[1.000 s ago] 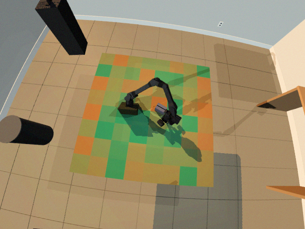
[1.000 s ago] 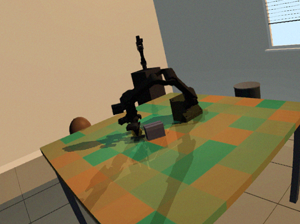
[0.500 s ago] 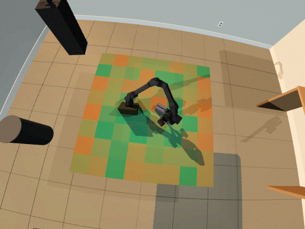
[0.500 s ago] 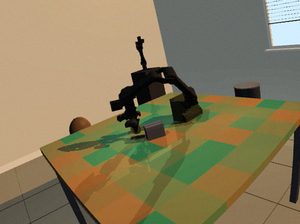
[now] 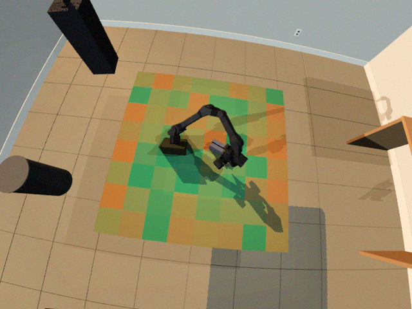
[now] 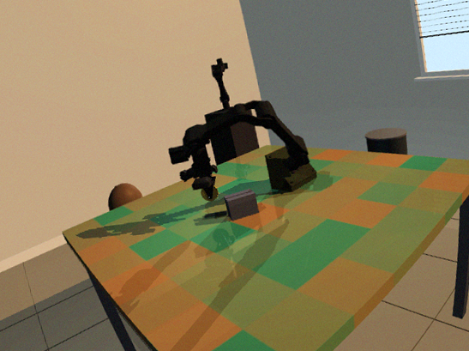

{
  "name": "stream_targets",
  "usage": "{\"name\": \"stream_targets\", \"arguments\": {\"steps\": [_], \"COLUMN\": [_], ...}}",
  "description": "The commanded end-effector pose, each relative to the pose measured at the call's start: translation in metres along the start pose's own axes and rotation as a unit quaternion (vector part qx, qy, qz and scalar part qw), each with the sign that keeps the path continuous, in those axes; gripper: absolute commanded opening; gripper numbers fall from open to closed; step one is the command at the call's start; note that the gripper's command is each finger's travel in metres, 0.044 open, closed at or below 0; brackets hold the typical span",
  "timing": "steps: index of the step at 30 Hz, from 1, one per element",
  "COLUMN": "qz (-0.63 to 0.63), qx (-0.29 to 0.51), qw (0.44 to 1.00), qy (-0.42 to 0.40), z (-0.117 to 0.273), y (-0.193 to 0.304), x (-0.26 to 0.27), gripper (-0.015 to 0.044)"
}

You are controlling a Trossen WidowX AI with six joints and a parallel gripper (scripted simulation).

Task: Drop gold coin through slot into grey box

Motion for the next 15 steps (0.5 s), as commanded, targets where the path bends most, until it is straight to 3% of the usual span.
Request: {"name": "stream_targets", "arguments": {"steps": [1, 15], "qz": [0.004, 0.03], "qx": [-0.004, -0.003], "qw": [1.0, 1.0], "qy": [0.002, 0.002], "z": [0.013, 0.037], "y": [-0.001, 0.003], "x": [0.0, 0.0], "gripper": [0.0, 0.0]}}
Point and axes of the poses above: the point midway between the two fingers, 35 mm back from their tips, its own z axis back along the fingers, its own x axis across the jaws, y = z × x, the point moved 6 cm from there along z, back along the fingers, and after that the axes turned 15 degrees about z, right-handed, at the moved point
